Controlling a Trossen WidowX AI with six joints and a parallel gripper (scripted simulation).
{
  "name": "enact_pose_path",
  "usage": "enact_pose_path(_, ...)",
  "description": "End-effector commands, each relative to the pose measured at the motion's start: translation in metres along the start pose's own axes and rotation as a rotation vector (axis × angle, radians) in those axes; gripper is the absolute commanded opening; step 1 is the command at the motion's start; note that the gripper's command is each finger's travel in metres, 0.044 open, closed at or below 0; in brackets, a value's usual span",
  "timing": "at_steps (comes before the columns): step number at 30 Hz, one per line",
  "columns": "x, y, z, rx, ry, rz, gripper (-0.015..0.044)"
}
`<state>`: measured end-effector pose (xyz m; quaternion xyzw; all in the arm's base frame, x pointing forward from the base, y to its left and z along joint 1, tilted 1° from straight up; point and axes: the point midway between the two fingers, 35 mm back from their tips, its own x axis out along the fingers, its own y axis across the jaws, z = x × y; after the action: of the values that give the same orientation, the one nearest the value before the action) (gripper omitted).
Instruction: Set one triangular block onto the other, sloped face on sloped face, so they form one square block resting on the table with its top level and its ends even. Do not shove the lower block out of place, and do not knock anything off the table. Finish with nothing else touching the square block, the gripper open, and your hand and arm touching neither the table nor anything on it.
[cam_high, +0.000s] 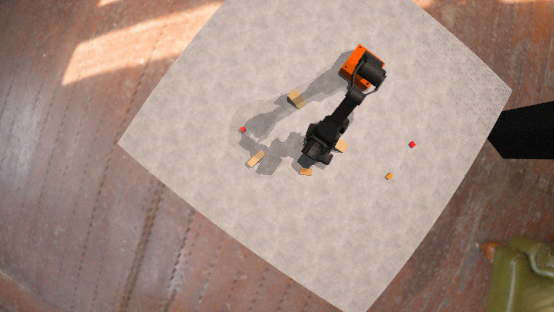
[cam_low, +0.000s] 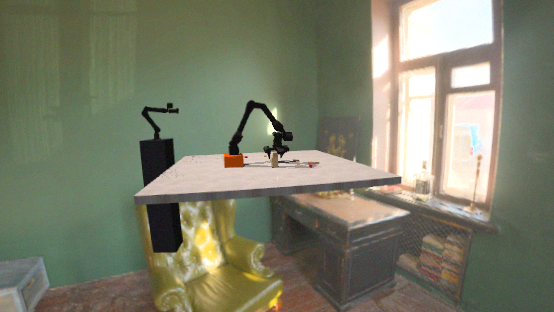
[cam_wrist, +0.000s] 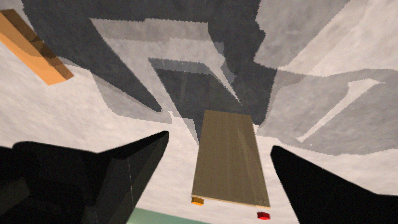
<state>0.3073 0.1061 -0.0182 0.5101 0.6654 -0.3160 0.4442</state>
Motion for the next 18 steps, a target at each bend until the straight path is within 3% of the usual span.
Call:
enact_pose_path(1,0.0087,-0.0033,-0.0008,0.007,0.006,-0.006,0.044)
enact_pose_path(4,0.0109,-0.0037,-0.0009,0.007,0.006,-0.006,0.044)
enact_pose_path(15,0.0109,-0.0037,-0.0009,0.007,0.006,-0.006,0.0151)
enact_pose_path(18,0.0109,-0.0037,-0.0009,0.007,0.006,-0.006,0.0131)
